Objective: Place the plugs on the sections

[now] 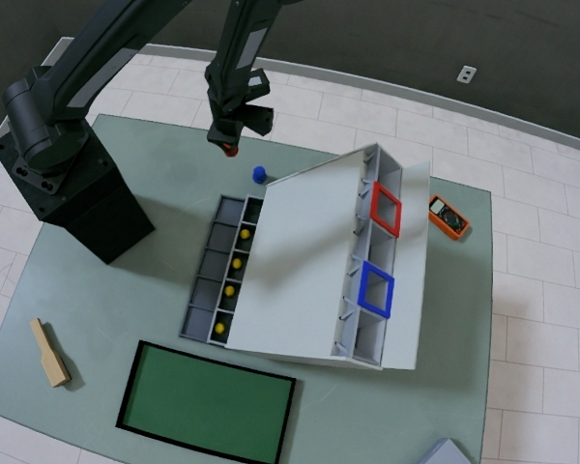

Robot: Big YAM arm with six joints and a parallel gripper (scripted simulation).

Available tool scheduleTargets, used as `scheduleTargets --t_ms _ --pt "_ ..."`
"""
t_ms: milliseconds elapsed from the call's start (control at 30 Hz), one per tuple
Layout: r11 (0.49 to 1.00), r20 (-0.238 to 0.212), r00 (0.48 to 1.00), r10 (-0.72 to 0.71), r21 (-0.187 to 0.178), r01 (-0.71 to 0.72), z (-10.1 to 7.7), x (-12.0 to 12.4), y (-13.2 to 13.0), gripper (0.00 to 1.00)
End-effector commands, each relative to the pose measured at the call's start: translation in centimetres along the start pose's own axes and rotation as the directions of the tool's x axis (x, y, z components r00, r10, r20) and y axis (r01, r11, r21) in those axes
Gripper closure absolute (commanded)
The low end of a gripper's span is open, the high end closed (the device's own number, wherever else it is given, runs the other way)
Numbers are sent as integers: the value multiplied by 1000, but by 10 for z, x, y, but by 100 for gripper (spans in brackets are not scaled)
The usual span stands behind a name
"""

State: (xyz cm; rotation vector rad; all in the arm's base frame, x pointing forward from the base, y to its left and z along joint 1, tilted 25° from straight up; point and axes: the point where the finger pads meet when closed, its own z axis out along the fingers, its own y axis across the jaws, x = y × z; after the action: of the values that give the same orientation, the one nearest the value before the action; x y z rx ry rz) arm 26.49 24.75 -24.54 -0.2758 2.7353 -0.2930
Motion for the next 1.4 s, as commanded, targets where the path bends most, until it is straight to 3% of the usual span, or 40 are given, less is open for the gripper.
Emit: scheduleTargets --t_ms 0,1000,1367 --pt "1000 -9 1000 4 10 -4 2 5 -2 100" --pt "1000 10 1000 4 -8 -4 2 5 -2 100" --pt "1000 -2 1000 4 4 -4 2 5 -2 100"
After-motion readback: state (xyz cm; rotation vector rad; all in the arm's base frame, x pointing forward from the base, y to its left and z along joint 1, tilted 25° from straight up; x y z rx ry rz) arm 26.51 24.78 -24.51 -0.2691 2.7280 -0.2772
